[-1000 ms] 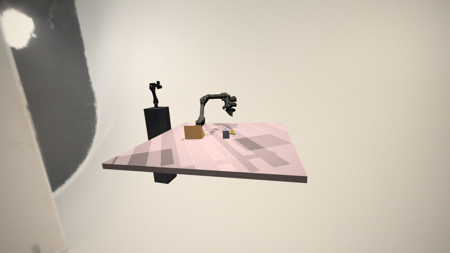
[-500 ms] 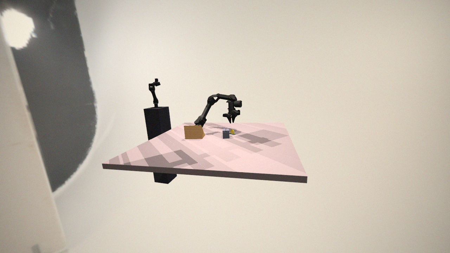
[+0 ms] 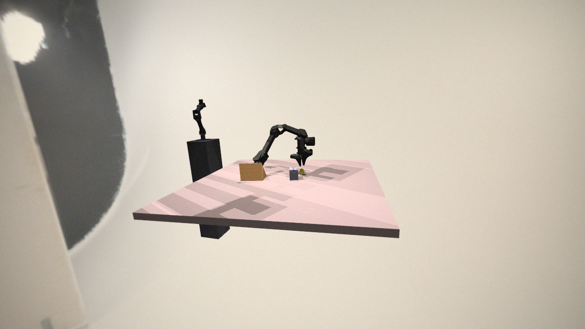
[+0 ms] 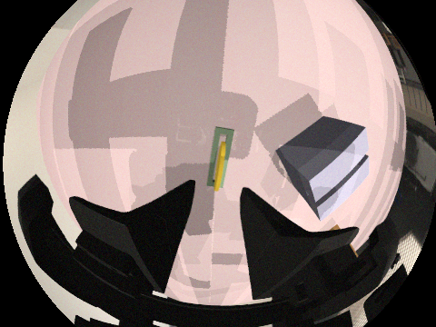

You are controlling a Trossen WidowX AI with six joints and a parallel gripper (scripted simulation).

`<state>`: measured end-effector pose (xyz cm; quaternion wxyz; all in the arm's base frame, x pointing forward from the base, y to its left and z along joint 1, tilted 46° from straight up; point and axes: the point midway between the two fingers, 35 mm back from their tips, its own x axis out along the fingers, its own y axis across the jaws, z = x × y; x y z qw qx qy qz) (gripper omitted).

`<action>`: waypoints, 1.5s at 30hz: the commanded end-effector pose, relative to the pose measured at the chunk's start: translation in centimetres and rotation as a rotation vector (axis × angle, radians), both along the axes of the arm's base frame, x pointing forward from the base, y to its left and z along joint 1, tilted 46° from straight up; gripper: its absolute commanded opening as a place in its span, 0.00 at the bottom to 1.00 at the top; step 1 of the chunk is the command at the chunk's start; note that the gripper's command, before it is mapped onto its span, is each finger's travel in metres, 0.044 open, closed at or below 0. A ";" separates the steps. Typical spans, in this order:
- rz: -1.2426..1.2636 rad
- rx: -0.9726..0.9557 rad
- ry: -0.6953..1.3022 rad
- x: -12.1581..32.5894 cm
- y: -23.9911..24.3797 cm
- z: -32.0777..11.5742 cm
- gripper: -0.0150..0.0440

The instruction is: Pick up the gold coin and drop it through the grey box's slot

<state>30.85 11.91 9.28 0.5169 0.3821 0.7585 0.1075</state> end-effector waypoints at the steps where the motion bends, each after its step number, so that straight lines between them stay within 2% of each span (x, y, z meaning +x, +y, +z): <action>1: -0.004 0.005 0.006 -0.2 0.3 -0.3 0.53; 36: -0.004 0.007 0.006 -1.1 3.9 -4.0 0.53; 42: -0.004 0.007 0.006 -1.1 3.9 -4.0 0.26; 45: -0.004 0.007 0.006 -1.1 3.9 -4.0 0.25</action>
